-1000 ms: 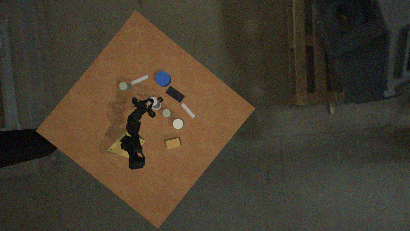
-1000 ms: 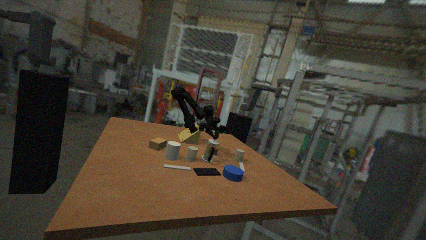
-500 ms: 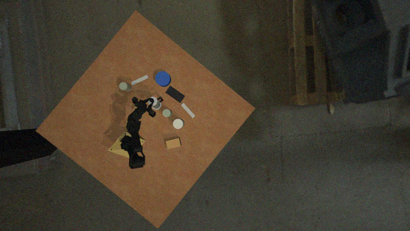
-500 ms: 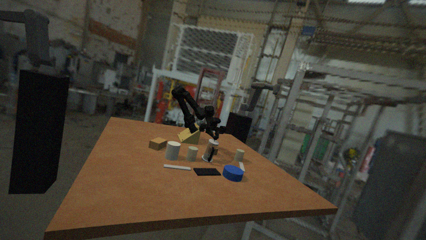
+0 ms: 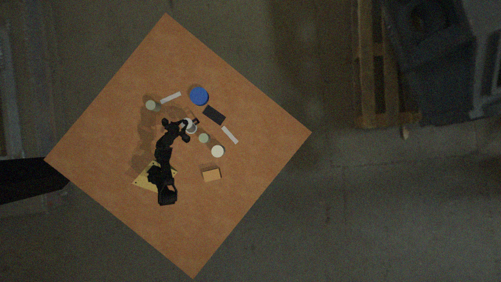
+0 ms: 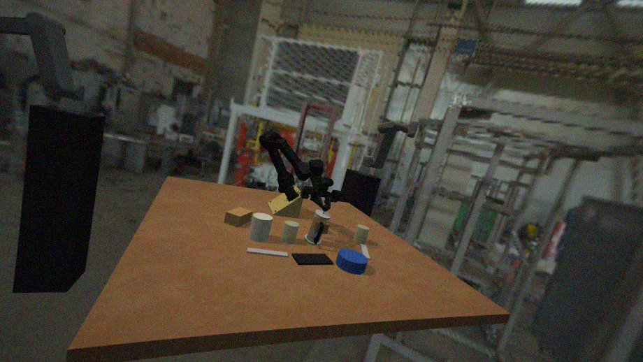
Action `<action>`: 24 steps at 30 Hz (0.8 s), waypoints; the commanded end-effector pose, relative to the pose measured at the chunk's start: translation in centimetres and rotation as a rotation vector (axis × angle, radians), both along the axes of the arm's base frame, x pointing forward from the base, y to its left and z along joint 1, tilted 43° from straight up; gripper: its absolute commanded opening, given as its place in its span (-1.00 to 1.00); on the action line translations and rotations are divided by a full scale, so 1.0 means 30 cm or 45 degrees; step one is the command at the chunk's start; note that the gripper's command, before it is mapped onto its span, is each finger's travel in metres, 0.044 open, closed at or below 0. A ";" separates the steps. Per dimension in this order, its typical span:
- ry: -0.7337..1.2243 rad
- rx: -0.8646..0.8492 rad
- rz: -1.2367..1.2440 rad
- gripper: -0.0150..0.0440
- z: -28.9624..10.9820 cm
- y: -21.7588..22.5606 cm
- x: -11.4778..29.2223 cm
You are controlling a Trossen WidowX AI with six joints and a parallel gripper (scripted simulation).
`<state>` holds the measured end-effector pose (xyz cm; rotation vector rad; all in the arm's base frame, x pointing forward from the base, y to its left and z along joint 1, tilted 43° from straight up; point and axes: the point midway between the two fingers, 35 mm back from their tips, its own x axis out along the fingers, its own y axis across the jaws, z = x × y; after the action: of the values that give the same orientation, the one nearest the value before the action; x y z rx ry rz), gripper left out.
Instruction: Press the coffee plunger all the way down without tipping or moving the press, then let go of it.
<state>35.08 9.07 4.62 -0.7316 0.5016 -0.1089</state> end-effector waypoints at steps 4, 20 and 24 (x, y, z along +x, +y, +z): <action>0.002 0.000 0.000 0.09 -0.001 -0.001 0.000; 0.007 0.007 -0.005 1.00 0.024 0.024 -0.011; 0.018 0.002 -0.012 1.00 0.118 0.098 -0.058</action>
<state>33.93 10.53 5.97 -0.7441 0.5376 -0.1102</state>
